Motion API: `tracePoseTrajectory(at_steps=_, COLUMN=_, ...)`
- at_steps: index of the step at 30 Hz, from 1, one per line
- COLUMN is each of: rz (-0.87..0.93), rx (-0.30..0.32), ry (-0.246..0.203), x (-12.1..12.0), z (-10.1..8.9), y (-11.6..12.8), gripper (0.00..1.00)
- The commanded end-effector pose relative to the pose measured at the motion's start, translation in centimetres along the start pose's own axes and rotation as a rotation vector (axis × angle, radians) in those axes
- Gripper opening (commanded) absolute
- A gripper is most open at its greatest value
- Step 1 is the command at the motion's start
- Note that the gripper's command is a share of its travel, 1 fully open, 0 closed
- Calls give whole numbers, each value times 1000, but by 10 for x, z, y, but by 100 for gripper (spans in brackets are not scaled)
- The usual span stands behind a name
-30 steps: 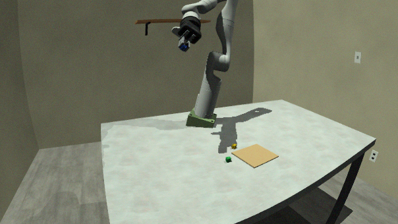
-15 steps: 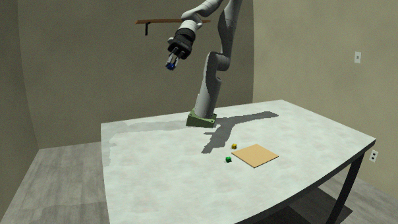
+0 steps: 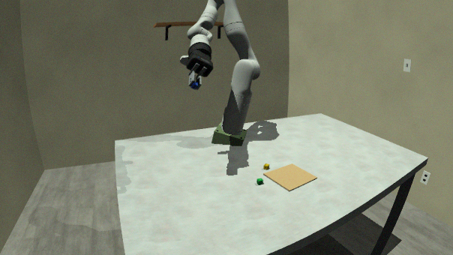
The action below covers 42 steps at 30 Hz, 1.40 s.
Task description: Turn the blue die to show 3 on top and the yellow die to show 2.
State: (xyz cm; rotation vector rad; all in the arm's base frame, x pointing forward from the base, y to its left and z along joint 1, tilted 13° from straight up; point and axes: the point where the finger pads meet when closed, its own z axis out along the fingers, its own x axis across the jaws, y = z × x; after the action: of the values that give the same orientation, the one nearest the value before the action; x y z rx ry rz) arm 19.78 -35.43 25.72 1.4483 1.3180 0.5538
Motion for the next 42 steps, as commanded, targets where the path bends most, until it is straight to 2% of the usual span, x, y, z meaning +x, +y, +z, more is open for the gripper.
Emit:
tracePoseTrajectory(at_steps=1, rz=48, rx=-109, ry=54, x=18, z=19, y=6, gripper=34)
tracePoseTrajectory(at_steps=8, rz=170, rx=-114, ry=160, x=70, z=50, y=-32, gripper=34)
tracePoseTrajectory(at_steps=15, rz=257, rx=-98, ry=258, x=123, z=70, y=-60, gripper=34)
tracePoseTrajectory(at_steps=17, rz=257, rx=-98, ry=258, x=123, z=70, y=-60, gripper=34)
tracePoseTrajectory(at_steps=24, rz=312, rx=-78, ry=334, x=166, z=80, y=-79, gripper=34)
tracePoseTrajectory(at_steps=30, rz=339, rx=-64, ry=376, x=189, z=83, y=-88, gripper=34)
tracePoseTrajectory(at_steps=42, rz=355, rx=-54, ry=402, x=205, z=84, y=-93, gripper=34)
